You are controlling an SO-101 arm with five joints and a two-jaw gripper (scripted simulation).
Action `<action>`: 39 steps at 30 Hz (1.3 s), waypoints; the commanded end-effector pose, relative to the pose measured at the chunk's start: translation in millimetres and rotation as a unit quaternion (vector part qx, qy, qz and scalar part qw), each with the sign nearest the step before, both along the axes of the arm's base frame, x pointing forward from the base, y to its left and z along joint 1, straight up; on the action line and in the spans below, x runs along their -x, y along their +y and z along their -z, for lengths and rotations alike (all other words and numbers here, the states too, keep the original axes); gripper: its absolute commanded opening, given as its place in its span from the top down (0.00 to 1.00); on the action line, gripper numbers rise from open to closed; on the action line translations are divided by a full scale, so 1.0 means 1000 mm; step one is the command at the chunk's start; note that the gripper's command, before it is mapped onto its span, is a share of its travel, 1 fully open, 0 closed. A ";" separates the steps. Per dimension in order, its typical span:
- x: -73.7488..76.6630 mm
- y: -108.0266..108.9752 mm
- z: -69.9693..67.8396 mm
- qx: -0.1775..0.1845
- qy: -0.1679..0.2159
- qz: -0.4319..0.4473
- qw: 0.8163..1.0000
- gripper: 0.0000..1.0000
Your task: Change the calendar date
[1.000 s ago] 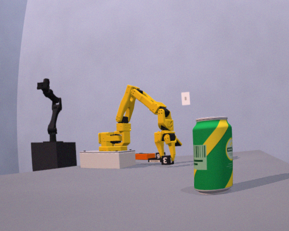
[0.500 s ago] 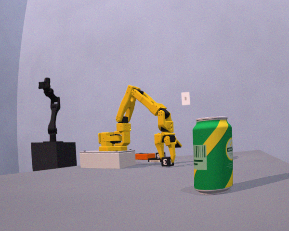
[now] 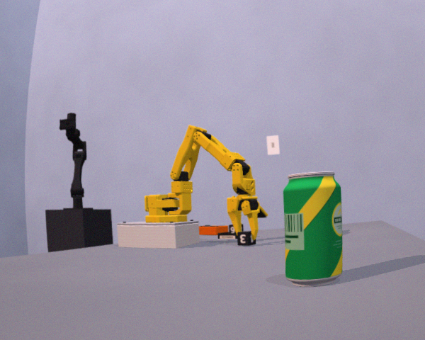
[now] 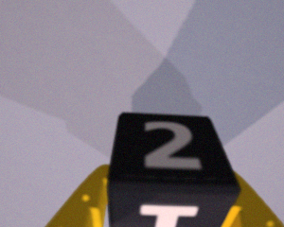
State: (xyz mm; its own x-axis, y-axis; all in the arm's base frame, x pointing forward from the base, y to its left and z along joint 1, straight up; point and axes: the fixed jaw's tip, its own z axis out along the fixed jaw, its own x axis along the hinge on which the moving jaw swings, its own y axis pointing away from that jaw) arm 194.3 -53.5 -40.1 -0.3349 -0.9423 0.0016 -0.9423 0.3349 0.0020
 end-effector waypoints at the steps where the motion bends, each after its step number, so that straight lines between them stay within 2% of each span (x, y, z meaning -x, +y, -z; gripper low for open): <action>1: 0.006 0.000 0.005 -0.004 0.011 0.000 1.000 0.84; 14: 0.006 0.000 0.005 -0.004 0.011 0.000 1.000 0.80; 31: 0.006 0.000 0.005 -0.004 0.011 0.000 1.000 0.66; 39: 0.006 0.000 0.005 -0.004 0.011 0.000 1.000 0.64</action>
